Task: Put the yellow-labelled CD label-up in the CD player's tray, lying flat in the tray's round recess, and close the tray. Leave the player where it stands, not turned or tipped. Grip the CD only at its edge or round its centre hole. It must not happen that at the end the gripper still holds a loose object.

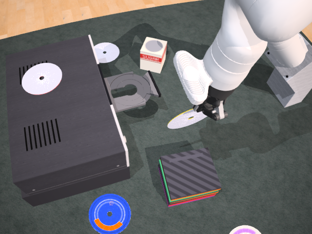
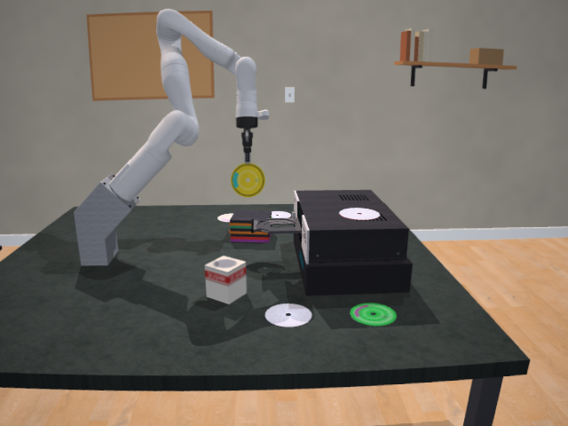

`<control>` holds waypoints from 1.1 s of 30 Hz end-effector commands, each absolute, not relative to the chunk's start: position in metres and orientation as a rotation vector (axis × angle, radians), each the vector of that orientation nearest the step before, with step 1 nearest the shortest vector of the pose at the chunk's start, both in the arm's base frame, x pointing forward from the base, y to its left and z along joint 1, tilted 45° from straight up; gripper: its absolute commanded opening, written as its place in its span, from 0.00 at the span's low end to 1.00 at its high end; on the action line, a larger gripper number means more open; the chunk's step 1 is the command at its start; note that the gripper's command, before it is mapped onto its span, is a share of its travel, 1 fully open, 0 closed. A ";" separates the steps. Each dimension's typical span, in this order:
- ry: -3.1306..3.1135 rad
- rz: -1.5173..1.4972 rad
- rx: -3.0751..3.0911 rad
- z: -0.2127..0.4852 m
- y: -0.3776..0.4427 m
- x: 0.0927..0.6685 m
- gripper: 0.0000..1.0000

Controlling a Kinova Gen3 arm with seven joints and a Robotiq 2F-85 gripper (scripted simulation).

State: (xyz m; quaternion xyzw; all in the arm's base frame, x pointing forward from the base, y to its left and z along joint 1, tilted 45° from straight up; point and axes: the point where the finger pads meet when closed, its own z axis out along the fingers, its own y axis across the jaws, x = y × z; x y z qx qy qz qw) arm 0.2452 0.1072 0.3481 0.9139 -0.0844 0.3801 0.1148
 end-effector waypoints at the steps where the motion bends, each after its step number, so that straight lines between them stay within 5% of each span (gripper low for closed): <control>1: -0.211 1.113 2.678 0.348 0.106 0.245 0.11; 33: 0.307 1.089 2.516 0.357 0.067 0.251 0.11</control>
